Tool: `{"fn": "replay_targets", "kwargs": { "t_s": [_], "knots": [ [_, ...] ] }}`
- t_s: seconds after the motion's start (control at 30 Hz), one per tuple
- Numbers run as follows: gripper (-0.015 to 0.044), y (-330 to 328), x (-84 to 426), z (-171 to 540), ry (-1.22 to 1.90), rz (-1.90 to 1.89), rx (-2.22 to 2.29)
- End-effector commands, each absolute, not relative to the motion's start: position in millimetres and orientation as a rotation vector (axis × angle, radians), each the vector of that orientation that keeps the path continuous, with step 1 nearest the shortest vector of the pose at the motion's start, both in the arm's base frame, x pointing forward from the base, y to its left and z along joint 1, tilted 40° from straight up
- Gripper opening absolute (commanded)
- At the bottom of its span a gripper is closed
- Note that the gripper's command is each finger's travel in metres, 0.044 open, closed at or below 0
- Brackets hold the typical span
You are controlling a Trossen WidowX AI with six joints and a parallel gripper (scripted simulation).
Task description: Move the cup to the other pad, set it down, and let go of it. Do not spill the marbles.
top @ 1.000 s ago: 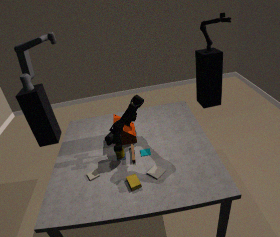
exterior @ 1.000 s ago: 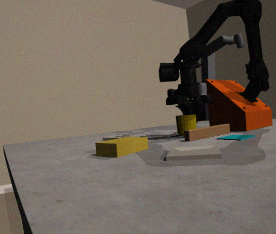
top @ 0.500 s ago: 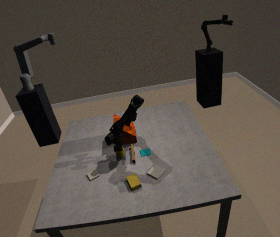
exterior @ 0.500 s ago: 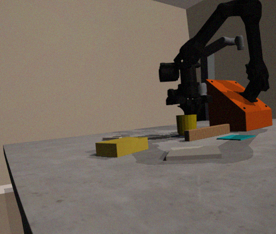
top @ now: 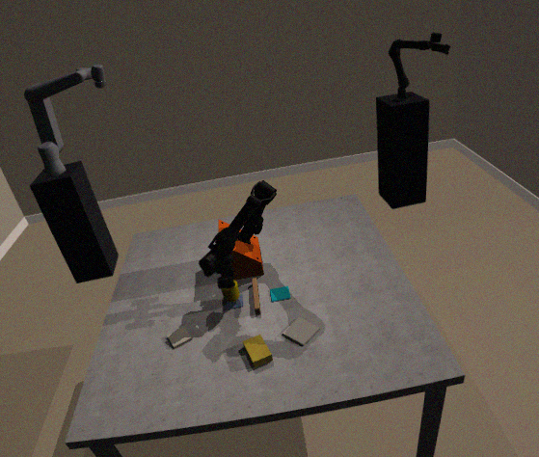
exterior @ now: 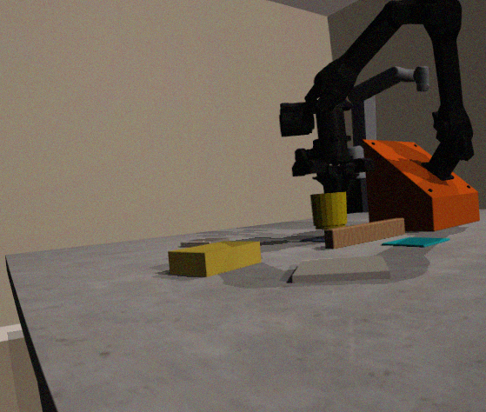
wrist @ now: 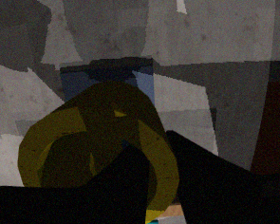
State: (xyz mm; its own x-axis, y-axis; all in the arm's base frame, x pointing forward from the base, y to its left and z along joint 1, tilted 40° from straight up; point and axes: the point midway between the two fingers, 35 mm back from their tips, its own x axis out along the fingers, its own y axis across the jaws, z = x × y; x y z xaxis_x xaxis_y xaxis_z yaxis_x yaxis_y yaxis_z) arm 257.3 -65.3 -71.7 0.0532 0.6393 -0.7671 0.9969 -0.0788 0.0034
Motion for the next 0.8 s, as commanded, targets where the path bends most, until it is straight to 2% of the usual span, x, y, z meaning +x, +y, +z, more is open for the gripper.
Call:
{"fn": "replay_targets", "kwargs": {
  "t_s": [0.0, 0.77],
  "knots": [
    [0.0, -78, 258, -57, 1.625, -0.822, 1.77],
    [0.0, -87, 254, -46, 1.628, -0.826, 1.785]
  ]
}}
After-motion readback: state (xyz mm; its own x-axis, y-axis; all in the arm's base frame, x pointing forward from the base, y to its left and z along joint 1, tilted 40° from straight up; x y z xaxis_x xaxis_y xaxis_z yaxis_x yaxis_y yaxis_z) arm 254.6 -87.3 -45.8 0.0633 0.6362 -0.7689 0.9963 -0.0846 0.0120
